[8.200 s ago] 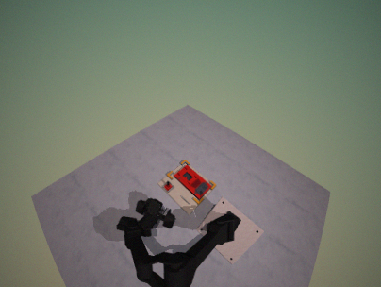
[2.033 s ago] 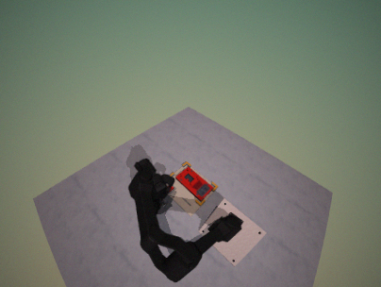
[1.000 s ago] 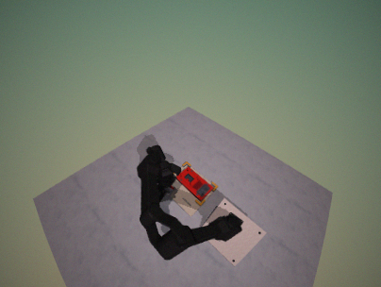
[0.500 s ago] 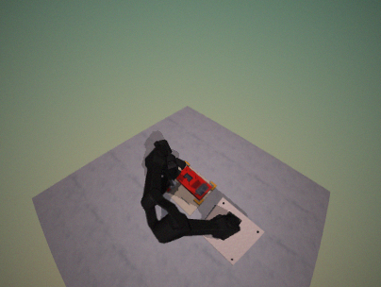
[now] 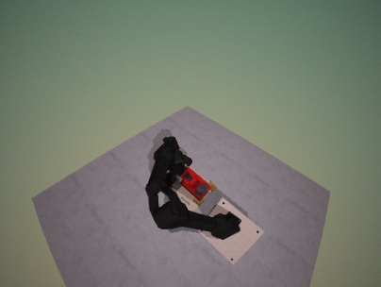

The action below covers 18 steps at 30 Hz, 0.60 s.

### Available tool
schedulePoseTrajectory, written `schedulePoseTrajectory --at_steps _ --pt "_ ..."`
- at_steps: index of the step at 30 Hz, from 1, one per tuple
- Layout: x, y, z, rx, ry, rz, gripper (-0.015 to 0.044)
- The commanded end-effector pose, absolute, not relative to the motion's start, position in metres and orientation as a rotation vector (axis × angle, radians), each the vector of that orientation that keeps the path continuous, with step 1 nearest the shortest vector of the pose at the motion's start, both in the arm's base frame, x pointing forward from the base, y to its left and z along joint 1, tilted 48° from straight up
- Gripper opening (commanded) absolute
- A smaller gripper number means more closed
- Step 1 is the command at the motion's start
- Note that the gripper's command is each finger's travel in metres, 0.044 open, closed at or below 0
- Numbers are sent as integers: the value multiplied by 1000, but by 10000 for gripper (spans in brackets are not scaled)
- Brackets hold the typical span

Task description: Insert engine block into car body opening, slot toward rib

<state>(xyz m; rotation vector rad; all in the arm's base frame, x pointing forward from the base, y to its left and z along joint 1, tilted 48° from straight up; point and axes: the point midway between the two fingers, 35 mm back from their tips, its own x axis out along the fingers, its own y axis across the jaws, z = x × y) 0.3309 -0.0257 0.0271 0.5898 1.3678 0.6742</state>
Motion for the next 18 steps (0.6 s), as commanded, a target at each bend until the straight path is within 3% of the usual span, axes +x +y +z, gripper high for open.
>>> schedulePoseTrajectory --at_steps 1,18 --pt "330 -31 15 603 1383 659 0" --pt "327 -50 -36 665 1409 612 0"
